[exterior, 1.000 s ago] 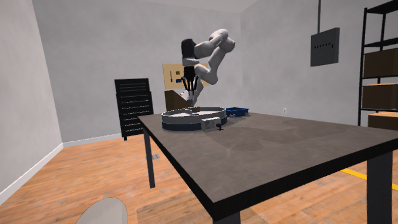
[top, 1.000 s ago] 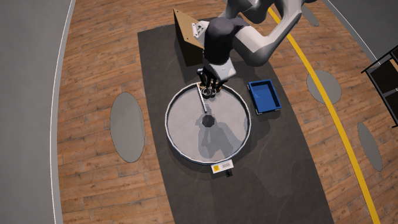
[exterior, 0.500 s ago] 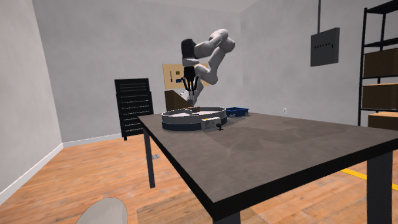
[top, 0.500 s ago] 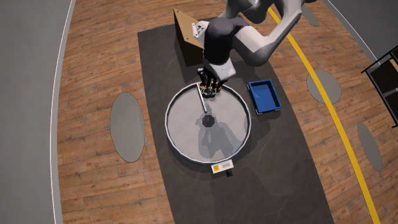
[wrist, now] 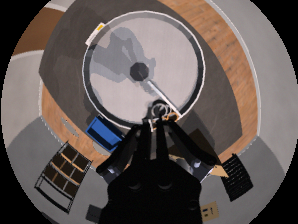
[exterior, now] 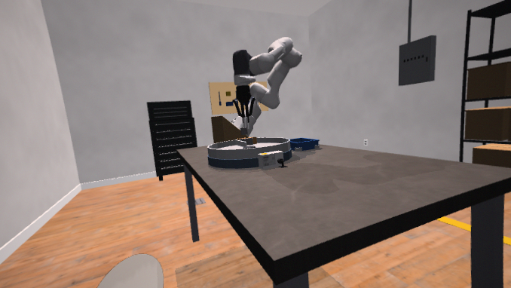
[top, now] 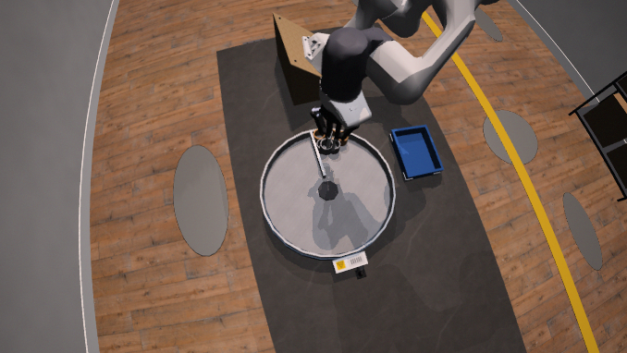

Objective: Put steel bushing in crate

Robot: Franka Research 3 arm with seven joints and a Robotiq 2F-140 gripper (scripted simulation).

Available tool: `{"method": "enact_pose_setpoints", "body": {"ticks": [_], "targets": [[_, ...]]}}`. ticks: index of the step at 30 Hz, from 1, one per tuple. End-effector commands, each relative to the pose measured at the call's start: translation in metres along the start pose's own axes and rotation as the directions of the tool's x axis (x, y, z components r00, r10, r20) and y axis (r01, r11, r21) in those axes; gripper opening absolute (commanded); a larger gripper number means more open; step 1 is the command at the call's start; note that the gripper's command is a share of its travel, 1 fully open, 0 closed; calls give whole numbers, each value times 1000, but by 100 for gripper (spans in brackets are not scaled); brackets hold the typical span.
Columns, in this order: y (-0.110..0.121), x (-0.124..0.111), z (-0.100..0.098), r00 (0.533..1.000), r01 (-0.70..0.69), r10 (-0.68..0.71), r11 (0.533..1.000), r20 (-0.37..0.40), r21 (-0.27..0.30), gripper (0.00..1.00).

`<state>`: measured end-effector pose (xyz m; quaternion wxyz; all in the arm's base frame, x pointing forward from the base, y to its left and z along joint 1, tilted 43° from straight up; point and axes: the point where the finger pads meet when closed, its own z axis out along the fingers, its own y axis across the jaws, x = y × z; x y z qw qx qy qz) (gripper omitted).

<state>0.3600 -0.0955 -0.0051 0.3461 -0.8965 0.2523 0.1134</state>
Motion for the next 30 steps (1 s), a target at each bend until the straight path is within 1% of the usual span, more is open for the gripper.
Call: {"method": "enact_pose_setpoints", "body": {"ticks": [1, 9, 13, 16, 18, 24, 30], "targets": [[-1, 1, -2, 1000, -5, 5, 1000, -2, -1, 0], [-3, 0, -2, 1000, -5, 5, 1000, -2, -1, 0], [-11, -3, -2, 1000, -5, 5, 1000, -2, -1, 0], [-22, -9, -2, 1000, -5, 5, 1000, -2, -1, 0], [-22, -9, -2, 1000, -5, 5, 1000, -2, -1, 0], [-58, -26, -2, 1000, -5, 5, 1000, -2, -1, 0], [-110, -50, -2, 1000, -5, 5, 1000, -2, -1, 0]]}}
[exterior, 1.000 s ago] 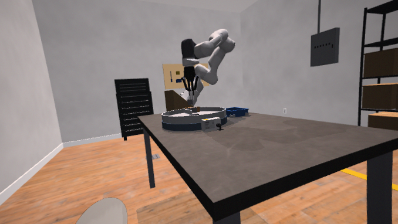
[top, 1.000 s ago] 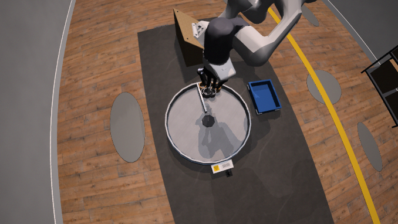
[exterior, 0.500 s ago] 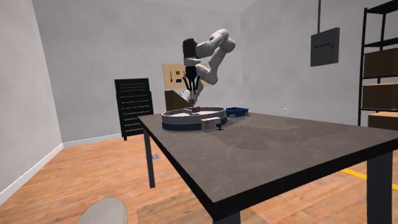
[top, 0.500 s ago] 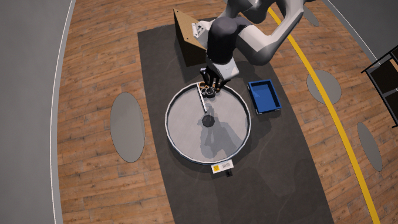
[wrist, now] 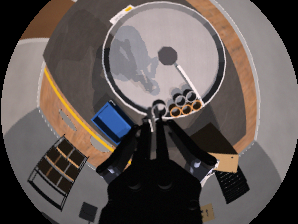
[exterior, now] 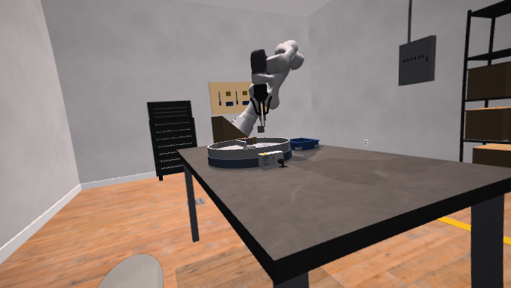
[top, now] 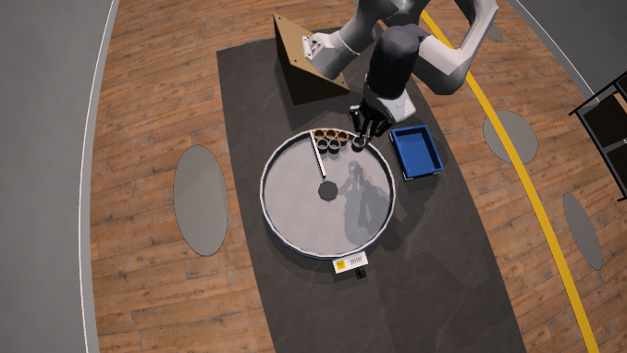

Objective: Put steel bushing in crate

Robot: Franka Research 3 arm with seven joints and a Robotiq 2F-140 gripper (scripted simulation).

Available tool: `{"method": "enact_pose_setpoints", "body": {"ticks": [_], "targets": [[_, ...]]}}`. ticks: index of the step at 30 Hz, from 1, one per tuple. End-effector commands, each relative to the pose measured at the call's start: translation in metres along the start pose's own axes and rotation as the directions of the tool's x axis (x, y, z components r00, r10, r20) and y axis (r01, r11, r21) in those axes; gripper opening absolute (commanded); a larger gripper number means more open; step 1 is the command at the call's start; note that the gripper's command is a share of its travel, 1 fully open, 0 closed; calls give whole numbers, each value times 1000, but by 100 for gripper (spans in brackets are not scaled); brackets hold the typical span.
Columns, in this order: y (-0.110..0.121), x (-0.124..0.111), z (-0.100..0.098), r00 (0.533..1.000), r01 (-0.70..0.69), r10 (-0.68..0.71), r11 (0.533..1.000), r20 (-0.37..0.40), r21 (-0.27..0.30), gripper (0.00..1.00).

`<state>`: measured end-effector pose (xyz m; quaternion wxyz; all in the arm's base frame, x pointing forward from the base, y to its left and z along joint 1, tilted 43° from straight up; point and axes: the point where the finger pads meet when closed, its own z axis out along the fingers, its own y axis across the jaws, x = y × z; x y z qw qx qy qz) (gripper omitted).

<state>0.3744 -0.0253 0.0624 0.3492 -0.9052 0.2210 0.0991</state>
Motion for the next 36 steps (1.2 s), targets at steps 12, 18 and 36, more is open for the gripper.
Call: {"method": "enact_pose_setpoints", "body": {"ticks": [12, 18, 36], "targets": [[-126, -49, 0, 997, -76, 76, 997, 2, -1, 0], [-184, -71, 0, 997, -76, 76, 997, 2, -1, 0], [-223, -86, 0, 997, -76, 76, 997, 2, -1, 0]]}}
